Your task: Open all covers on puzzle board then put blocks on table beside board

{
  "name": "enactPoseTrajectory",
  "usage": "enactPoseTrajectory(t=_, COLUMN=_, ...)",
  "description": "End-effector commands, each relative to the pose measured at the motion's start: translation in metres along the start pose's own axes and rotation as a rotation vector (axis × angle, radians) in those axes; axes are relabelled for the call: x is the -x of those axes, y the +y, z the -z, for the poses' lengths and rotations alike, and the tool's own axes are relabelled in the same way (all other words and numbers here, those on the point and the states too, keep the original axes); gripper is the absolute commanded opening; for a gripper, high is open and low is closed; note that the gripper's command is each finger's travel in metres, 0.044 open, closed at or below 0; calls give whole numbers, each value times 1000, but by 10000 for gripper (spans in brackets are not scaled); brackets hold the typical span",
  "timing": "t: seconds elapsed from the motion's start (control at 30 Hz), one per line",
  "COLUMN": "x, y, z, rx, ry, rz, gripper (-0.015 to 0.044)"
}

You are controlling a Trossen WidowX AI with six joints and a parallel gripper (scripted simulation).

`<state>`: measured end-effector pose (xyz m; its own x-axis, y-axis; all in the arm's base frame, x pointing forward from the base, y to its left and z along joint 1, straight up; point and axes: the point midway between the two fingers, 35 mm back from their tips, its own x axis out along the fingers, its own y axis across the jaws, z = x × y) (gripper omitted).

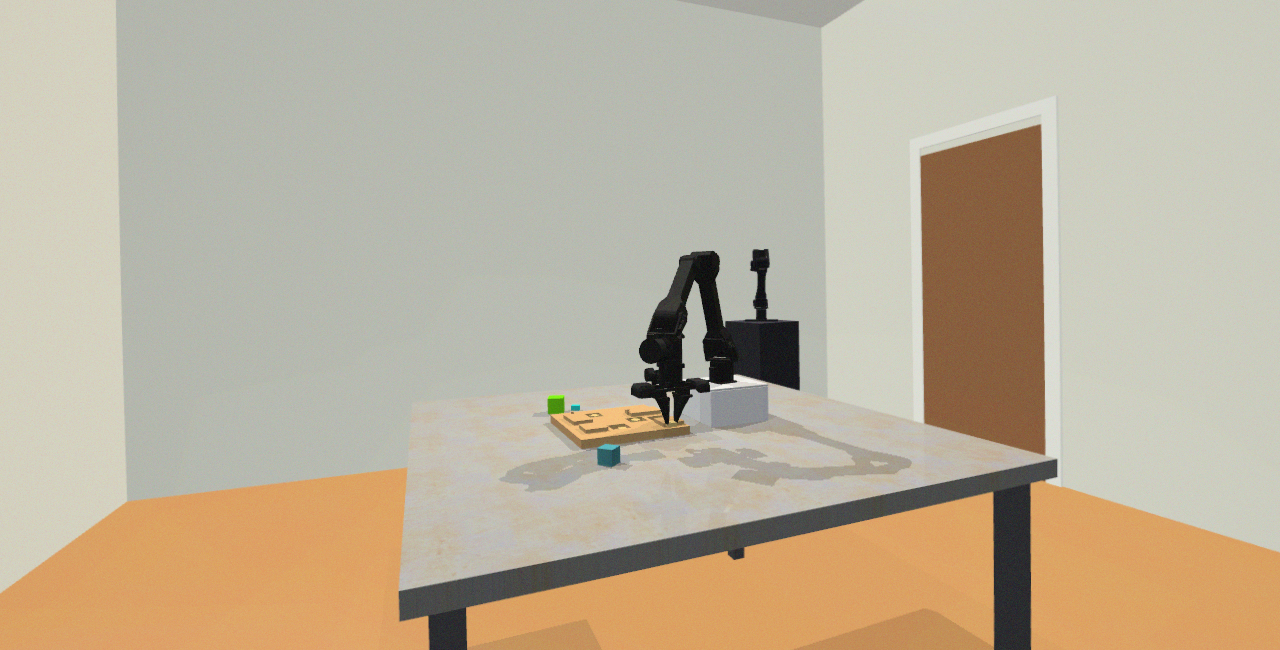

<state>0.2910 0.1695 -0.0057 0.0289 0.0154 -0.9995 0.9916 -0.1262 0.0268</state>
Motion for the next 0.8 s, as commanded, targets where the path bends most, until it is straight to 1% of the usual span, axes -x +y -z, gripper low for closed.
enactPoseTrajectory(t=0.0, x=-9, y=-1, z=-1, rx=-4, ry=-2, rz=4, gripper=80)
enactPoseTrajectory(t=0.77, x=-46, y=-4, z=-3, rx=-4, ry=-2, rz=5, gripper=80)
